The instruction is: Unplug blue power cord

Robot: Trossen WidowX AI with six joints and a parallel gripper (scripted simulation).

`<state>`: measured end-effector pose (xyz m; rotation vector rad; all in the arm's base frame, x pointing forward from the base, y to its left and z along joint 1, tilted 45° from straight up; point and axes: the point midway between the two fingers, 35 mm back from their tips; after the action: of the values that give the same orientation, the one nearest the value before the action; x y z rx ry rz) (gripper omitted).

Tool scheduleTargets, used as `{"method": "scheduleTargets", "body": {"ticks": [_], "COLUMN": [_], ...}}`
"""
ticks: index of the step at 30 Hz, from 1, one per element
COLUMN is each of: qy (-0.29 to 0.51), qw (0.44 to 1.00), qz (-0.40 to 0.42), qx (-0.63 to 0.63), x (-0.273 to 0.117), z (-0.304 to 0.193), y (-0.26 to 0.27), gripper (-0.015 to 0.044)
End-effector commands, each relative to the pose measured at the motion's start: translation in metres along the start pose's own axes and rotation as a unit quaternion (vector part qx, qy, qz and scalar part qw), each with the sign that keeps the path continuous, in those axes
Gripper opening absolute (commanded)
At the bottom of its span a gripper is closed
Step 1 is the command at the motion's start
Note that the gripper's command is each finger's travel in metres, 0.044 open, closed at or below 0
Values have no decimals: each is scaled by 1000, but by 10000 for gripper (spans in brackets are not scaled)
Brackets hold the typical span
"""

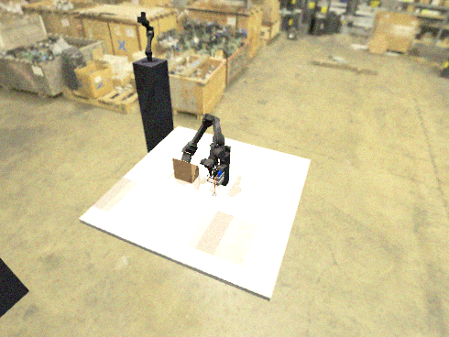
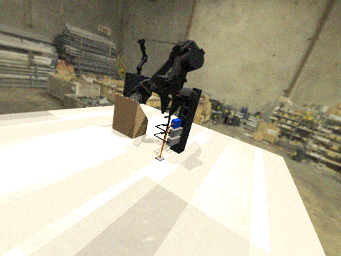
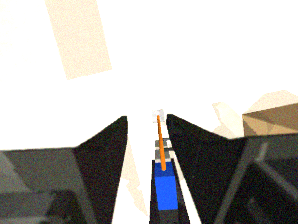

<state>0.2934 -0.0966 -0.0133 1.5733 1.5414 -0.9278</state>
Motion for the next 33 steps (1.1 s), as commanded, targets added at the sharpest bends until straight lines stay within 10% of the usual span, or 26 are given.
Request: {"method": "scheduleTargets", "body": {"ticks": [1,33], "qy": [135,141], "qw": [988,987], "qz": [-44,-46], "qx": [-54,-55], "x": [18,10], "z": [-50,-82], "y": [-9,-10], "gripper": [160,160]}}
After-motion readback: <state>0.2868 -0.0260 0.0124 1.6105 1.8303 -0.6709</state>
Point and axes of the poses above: the point midway between the two fingers, 35 mm back from their tips, its own x axis out along the fingers, its own y axis across the jaws, z = x × y, and after that the axes turned 5 degrees about -x, right-handed
